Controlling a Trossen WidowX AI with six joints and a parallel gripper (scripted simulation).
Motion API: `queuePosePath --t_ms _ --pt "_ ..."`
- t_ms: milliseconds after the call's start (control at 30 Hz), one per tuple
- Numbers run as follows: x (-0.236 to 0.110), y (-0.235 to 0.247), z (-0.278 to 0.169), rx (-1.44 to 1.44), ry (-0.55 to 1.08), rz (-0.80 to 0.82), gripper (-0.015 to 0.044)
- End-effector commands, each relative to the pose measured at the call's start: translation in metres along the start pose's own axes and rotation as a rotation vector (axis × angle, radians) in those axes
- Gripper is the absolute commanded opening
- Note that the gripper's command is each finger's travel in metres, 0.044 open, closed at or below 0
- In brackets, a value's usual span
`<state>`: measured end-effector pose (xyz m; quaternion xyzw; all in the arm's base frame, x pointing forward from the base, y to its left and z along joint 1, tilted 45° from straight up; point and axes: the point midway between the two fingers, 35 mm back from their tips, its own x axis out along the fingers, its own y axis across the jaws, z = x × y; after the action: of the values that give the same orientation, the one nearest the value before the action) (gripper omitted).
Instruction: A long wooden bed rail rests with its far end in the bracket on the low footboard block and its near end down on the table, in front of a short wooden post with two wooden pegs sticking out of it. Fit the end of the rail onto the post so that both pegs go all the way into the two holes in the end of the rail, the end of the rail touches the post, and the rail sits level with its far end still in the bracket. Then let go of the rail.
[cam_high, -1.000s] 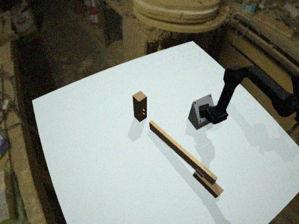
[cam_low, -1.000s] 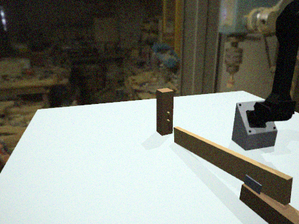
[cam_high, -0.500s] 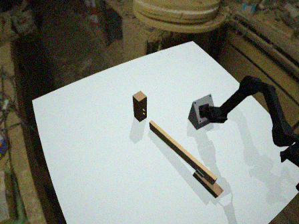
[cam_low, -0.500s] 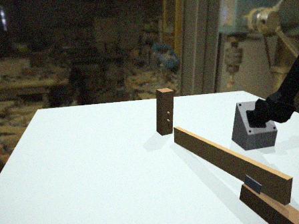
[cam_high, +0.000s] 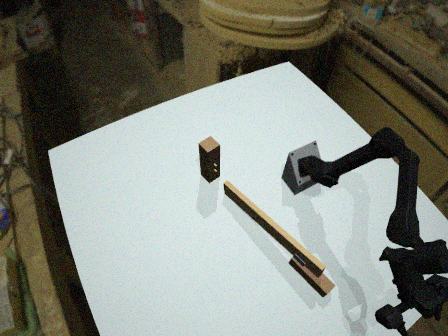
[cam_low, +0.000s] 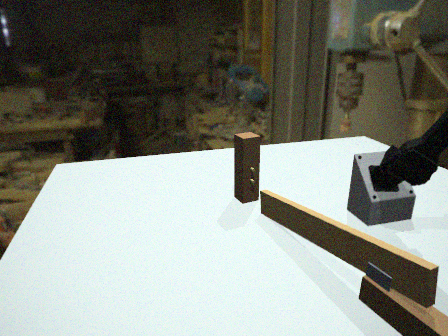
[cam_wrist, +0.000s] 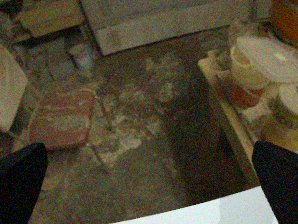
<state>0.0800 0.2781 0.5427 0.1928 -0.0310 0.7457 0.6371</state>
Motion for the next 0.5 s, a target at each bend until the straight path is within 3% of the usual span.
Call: queuePosePath --t_ms 0,233,467 --pt "-0.001 -0.05 -0.027 -0.093 0.085 -0.126 0.044" --pt "-0.03 -0.154 -0.086 -0.286 0.324 -0.336 0.044" --pt "-0.097 -0.242 -0.146 -0.421 0.613 -0.463 0.044"
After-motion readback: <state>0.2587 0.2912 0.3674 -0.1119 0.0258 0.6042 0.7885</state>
